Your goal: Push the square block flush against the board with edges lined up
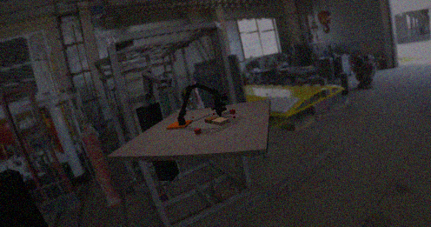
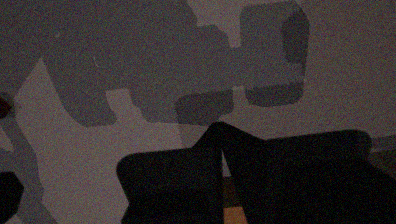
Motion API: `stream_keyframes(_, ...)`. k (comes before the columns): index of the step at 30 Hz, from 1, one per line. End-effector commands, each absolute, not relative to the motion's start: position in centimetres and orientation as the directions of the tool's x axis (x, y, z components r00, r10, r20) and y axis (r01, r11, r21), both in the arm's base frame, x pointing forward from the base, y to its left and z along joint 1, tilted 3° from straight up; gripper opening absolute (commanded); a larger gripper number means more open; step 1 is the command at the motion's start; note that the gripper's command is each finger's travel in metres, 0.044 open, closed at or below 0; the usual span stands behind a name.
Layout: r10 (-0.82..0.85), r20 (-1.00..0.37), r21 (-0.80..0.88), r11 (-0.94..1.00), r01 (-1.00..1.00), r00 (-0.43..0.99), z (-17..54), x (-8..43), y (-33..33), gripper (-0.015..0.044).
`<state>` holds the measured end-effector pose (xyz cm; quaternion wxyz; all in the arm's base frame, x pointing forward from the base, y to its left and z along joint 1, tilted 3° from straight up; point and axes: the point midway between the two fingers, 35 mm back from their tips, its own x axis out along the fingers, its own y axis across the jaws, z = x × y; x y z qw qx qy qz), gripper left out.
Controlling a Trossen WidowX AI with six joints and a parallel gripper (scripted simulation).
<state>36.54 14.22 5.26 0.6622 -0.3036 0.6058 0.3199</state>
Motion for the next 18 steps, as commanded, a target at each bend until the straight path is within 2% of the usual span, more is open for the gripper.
stream_keyframes(1,0.051,-0.997,-0.017,0.613,-0.790,0.061,5.2,36.9,14.7,0.0000)
stream_keyframes(6,0.051,-0.997,-0.017,0.612,-0.790,0.061,10.4,36.4,14.1,0.0000)
stream_keyframes(12,0.060,-0.995,-0.022,0.612,-0.790,0.075,10.5,36.4,14.0,0.0000)
stream_keyframes(18,0.047,-0.997,-0.024,0.612,-0.790,0.066,10.7,32.7,6.7,0.0000)
